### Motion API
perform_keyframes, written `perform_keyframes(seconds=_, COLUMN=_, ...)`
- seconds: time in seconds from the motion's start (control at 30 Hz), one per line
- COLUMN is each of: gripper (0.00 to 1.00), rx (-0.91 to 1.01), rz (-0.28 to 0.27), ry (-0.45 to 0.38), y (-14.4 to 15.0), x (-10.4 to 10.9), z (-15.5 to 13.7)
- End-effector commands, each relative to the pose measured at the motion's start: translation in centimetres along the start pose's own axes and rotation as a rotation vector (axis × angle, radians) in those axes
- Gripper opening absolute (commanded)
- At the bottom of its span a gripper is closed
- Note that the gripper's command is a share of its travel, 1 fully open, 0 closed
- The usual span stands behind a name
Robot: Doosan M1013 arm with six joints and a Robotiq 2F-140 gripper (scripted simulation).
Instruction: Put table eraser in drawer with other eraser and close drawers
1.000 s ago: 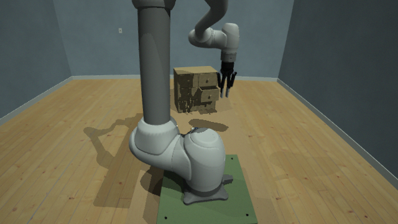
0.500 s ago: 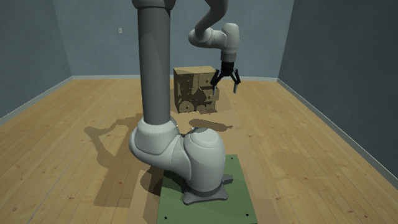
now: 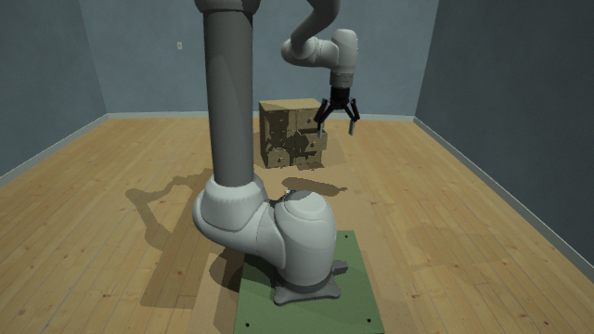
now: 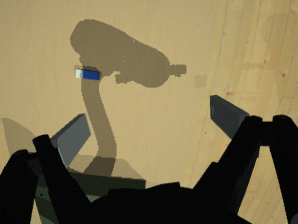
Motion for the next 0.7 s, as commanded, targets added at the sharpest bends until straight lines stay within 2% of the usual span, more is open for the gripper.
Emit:
perform_keyframes(seconds=0.0, gripper=1.0, rx=0.0, rz=0.0, ry=0.0, y=0.0, x=3.1, z=0.0)
perform_keyframes(seconds=0.07, gripper=1.0, rx=0.0, rz=0.0, ry=0.0, y=0.0, x=3.1, z=0.0)
perform_keyframes(seconds=0.27, gripper=1.0, rx=0.0, rz=0.0, ry=0.0, y=0.0, x=9.0, z=0.0)
perform_keyframes(seconds=0.4, gripper=1.0, rx=0.0, rz=0.0, ry=0.0, y=0.0, x=11.6, z=0.0)
perform_keyframes(seconds=0.67, gripper=1.0, rx=0.0, rz=0.0, ry=0.0, y=0.0, x=12.3, z=0.1)
Point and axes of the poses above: the point where the finger pads meet when closed, its own x axis back along the fingers, its own y axis across the jaws, z = x × y, the point moved 1 cm from there along x, back along the fingers, and after that the axes turned 4 degrees about x, right-handed, at the moved point
